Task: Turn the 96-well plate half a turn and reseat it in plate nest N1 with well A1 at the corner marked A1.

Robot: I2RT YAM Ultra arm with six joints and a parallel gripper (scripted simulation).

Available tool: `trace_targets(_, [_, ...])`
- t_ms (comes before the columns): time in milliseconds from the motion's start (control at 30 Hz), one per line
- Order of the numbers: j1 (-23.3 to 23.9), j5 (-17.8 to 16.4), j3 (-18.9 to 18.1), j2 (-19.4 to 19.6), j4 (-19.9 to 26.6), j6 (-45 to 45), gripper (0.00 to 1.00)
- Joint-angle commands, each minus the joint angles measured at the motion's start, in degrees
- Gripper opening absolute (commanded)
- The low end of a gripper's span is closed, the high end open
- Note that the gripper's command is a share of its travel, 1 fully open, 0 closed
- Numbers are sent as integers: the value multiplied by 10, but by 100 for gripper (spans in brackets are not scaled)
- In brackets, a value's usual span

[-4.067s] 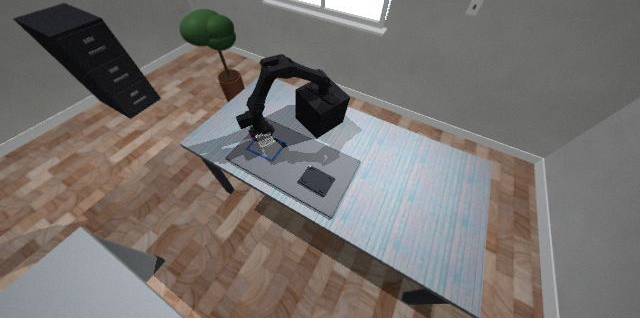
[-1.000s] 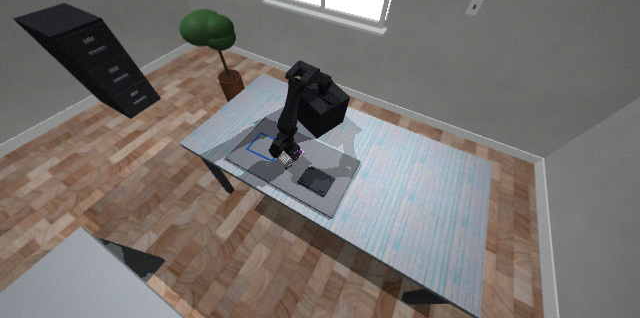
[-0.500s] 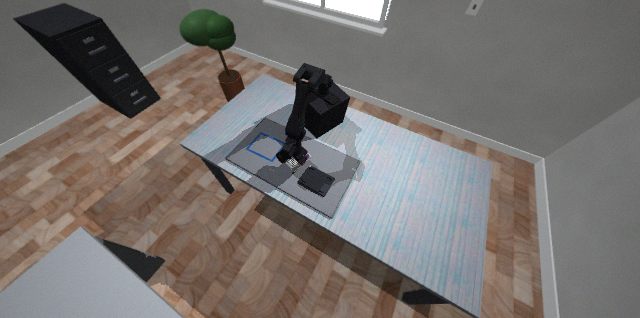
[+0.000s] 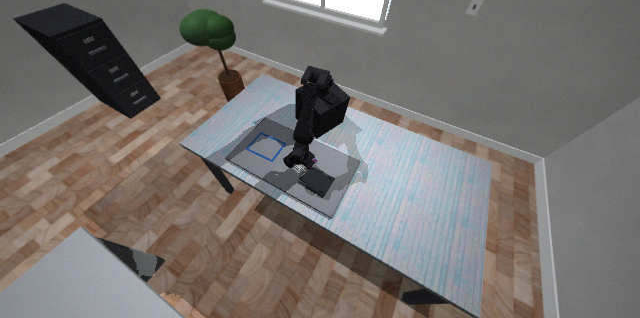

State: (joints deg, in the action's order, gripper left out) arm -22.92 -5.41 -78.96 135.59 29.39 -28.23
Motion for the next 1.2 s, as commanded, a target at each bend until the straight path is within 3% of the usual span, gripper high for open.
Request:
trace_targets(0, [0,2,-7,-5,8,-14,0])
trace_targets(567, [-63,6,-75,18,46,-77,0])
trace_targets(900, [-102,9,-133,41,78,-116,0])
trace_targets(1167, [-102,9,-133,41,78,-97,0])
